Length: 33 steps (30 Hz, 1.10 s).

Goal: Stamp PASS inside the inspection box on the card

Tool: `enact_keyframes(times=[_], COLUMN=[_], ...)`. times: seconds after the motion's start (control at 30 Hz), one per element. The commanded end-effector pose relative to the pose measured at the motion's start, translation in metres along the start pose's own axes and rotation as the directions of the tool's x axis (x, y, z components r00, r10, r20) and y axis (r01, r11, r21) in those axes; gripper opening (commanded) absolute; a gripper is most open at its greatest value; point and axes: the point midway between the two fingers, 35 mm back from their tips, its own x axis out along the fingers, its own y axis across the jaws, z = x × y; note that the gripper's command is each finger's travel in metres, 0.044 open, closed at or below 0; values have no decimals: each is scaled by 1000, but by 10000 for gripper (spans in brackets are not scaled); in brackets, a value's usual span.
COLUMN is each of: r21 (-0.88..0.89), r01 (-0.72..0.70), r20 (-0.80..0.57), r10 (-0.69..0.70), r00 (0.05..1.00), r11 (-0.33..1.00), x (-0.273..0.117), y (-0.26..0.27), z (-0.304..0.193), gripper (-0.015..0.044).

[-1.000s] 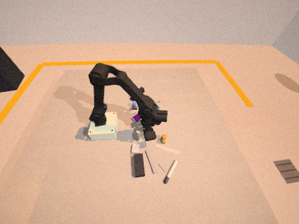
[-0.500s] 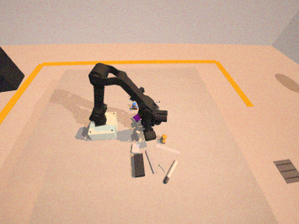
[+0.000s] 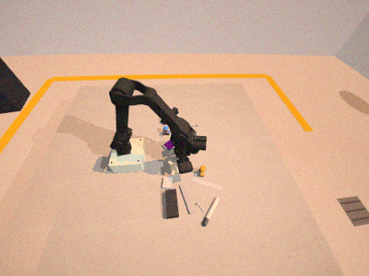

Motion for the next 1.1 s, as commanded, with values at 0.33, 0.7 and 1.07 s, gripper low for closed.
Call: enact_keyframes(times=[0.33,0.7,1.07], r21=[6,6,6], r01=[2,2,2], r20=[-2,-2,-2], r10=[-2,-2,-2], r00=[1000,1000,1000], r11=[1000,1000,1000], x=[3,3,-2], y=[0,0,-1], z=[0,0,0], gripper=[0,0,0])
